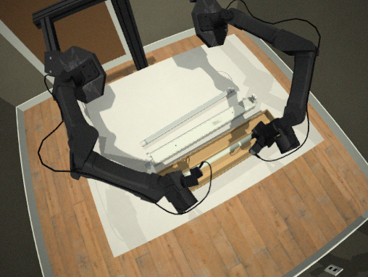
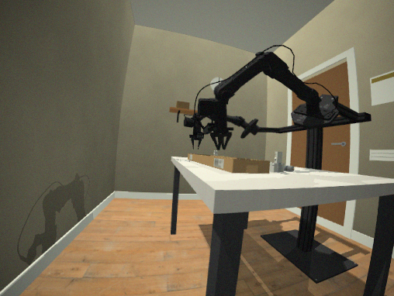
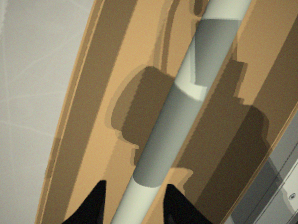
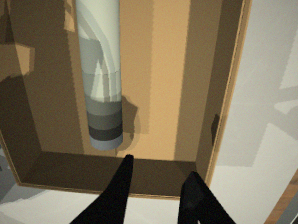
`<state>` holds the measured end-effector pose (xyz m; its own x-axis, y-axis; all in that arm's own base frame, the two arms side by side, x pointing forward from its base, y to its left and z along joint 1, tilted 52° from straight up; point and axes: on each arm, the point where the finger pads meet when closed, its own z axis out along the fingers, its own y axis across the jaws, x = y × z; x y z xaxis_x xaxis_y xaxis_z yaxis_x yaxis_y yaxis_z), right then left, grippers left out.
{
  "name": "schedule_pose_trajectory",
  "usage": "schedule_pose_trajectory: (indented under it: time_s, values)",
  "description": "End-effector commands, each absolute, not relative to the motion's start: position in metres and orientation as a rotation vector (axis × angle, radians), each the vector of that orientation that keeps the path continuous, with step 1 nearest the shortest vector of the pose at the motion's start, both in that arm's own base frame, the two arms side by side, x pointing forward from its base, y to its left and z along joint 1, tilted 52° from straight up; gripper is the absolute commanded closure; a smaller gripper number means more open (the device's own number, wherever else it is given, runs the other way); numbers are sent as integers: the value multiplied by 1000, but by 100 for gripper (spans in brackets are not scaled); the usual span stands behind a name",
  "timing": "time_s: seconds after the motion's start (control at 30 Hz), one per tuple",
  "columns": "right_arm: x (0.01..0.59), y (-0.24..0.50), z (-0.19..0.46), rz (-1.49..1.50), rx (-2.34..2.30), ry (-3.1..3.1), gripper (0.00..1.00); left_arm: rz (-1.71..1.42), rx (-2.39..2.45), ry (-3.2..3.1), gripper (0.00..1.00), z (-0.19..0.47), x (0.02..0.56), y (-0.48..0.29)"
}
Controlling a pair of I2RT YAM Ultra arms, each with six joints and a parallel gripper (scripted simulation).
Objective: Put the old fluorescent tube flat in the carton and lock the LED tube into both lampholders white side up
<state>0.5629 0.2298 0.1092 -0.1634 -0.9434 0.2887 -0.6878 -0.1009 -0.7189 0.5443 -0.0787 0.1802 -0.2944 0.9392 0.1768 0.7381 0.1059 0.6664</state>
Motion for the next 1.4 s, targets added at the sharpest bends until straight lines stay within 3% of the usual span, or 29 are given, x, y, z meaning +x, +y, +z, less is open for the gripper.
schedule_pose_trajectory:
  time_s: [0.0,0.5,0.53,0.57,0.9,0.97,1.0,1.03,1.37]
  values:
    - [563,233,125,-1050,-1685,1859,68,924,1552,2050,68,200,541,-96]
    - [565,183,217,-791,-1167,1936,68,750,1044,2049,68,264,531,-66]
    - [553,211,166,-781,-1337,1956,68,743,1141,2076,68,237,529,-78]
    - [561,183,209,-812,-1214,1943,68,767,1077,2063,68,258,528,-62]
    - [542,125,297,-558,-760,1912,68,542,666,1958,68,320,504,-47]
    - [542,125,297,-558,-760,1912,68,542,666,1958,68,320,504,-47]
    - [541,150,250,-528,-860,1960,68,533,729,1997,68,294,506,-58]
    - [535,134,292,-538,-774,1904,68,538,684,1958,68,316,500,-52]
    - [501,77,351,-345,-444,1818,68,355,400,1847,68,357,471,-31]
